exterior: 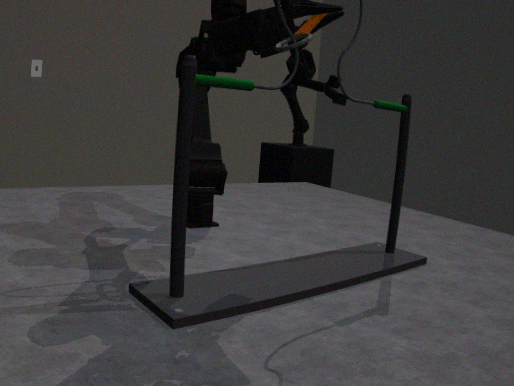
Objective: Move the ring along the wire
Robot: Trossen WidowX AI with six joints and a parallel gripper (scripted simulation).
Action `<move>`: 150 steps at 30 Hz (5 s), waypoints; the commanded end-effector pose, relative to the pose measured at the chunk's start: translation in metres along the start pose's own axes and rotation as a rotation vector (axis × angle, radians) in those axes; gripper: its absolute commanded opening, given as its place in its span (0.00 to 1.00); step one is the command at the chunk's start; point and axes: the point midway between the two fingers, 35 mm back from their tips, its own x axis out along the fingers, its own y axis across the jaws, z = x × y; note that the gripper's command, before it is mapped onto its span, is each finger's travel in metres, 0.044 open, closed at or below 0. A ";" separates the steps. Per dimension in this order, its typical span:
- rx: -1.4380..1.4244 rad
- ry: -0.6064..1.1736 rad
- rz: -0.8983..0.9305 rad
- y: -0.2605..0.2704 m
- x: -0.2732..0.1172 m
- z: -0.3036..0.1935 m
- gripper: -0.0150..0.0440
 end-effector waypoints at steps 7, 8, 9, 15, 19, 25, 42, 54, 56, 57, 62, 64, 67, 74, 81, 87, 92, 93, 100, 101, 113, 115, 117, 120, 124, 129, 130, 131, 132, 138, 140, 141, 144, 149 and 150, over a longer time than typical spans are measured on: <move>0.089 -0.012 0.045 0.023 0.000 0.001 0.00; 0.093 -0.011 0.045 0.025 0.000 0.002 0.00; 0.094 -0.011 0.045 0.026 0.000 0.002 0.00; 0.088 -0.011 0.035 0.031 -0.001 0.003 0.00; 0.071 -0.012 0.020 0.032 -0.001 0.003 0.00; 0.029 -0.014 -0.011 0.032 -0.001 0.003 0.00; -0.146 -0.024 -0.135 0.026 -0.001 0.003 0.00; -0.277 -0.035 -0.222 0.021 -0.001 0.004 0.00; -0.299 -0.036 -0.236 0.020 -0.001 0.005 0.00; -0.310 -0.037 -0.243 0.020 -0.001 0.005 0.00; -0.365 -0.042 -0.277 0.018 -0.002 0.005 0.00; -0.387 -0.044 -0.290 0.017 -0.002 0.006 0.00; -0.420 -0.047 -0.310 0.016 -0.002 0.006 0.00; -0.496 -0.053 -0.356 0.013 -0.003 0.008 0.00; -0.573 -0.060 -0.401 0.010 -0.003 0.009 0.00; -0.638 -0.066 -0.439 0.008 -0.004 0.010 0.00; -0.693 -0.071 -0.471 0.007 -0.005 0.012 0.00; -0.704 -0.072 -0.477 0.006 -0.005 0.012 0.00; -0.780 -0.079 -0.520 0.004 -0.006 0.014 0.00; -0.791 -0.080 -0.527 0.004 -0.006 0.014 0.00; -0.922 -0.092 -0.600 0.001 -0.008 0.018 0.00; -0.944 -0.094 -0.612 0.000 -0.009 0.019 0.00; -0.966 -0.096 -0.624 0.000 -0.009 0.020 0.00; -0.999 -0.099 -0.642 -0.001 -0.010 0.021 0.00; -1.049 -0.103 -0.670 -0.002 -0.011 0.022 0.00; -1.106 -0.108 -0.701 -0.002 -0.012 0.024 0.00; -1.117 -0.109 -0.707 -0.002 -0.012 0.024 0.00; -1.128 -0.110 -0.713 -0.003 -0.012 0.025 0.00; -1.139 -0.111 -0.719 -0.003 -0.012 0.025 0.00; -1.205 -0.118 -0.755 -0.003 -0.014 0.027 0.00; -1.227 -0.120 -0.767 -0.004 -0.014 0.028 0.00; -1.238 -0.121 -0.773 -0.004 -0.014 0.029 0.00; -1.271 -0.124 -0.791 -0.004 -0.015 0.030 0.00; -1.326 -0.129 -0.820 -0.004 -0.016 0.032 0.00; -1.337 -0.130 -0.826 -0.004 -0.016 0.032 0.00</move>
